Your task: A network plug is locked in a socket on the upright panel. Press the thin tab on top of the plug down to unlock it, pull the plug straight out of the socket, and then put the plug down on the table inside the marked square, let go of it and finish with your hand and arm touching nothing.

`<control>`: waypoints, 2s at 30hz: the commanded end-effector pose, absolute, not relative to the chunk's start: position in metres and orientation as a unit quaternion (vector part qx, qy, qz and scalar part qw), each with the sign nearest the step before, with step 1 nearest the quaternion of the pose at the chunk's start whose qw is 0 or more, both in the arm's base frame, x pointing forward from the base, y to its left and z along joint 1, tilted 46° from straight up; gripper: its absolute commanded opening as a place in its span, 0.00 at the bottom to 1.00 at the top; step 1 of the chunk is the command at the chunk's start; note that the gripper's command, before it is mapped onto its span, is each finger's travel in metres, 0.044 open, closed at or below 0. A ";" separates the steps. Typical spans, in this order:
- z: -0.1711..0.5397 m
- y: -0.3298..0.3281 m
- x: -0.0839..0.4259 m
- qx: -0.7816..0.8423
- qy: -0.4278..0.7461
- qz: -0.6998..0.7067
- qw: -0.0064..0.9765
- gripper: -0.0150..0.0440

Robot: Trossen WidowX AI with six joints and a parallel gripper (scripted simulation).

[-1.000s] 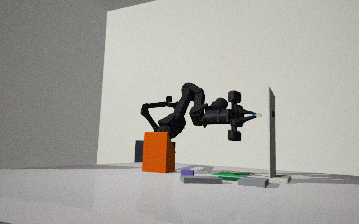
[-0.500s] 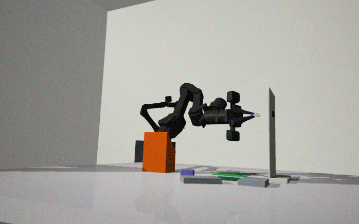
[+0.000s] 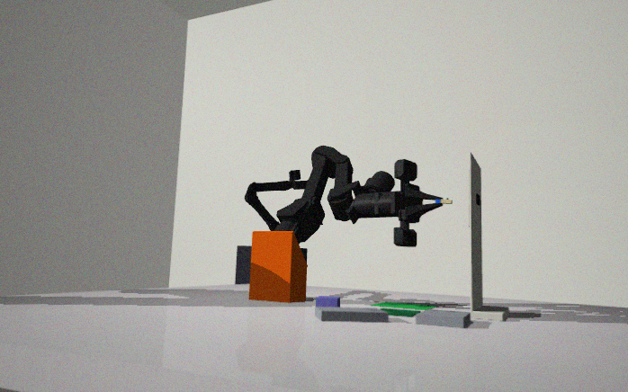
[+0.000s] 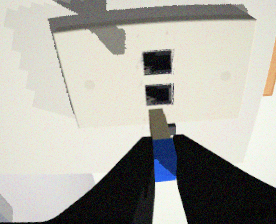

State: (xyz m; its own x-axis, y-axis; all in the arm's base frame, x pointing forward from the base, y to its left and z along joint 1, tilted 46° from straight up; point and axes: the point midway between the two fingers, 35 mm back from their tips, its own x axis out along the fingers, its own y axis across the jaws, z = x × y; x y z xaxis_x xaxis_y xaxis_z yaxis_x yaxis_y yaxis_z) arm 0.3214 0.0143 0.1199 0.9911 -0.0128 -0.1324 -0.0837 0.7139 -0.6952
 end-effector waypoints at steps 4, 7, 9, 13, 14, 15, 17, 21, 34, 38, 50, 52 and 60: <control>0.118 0.014 0.317 -0.378 0.067 0.019 0.923 0.25; 0.119 0.014 0.316 -0.378 0.067 0.019 0.923 0.25; 0.119 0.014 0.316 -0.378 0.067 0.019 0.923 0.25; 0.119 0.014 0.314 -0.378 0.067 0.019 0.923 0.25; 0.119 0.014 0.314 -0.378 0.067 0.019 0.923 0.25; 0.119 0.014 0.314 -0.378 0.067 0.019 0.923 0.25; 0.119 0.014 0.313 -0.378 0.067 0.019 0.923 0.25; 0.119 0.014 0.312 -0.378 0.067 0.019 0.923 0.25; 0.120 0.014 0.308 -0.378 0.067 0.019 0.923 0.25; 0.120 0.014 0.306 -0.378 0.067 0.019 0.923 0.25; 0.129 -0.001 0.307 -0.379 0.066 0.020 0.923 0.25; 0.131 -0.004 0.307 -0.379 0.067 0.020 0.923 0.25; 0.139 -0.020 0.303 -0.380 0.068 0.020 0.922 0.25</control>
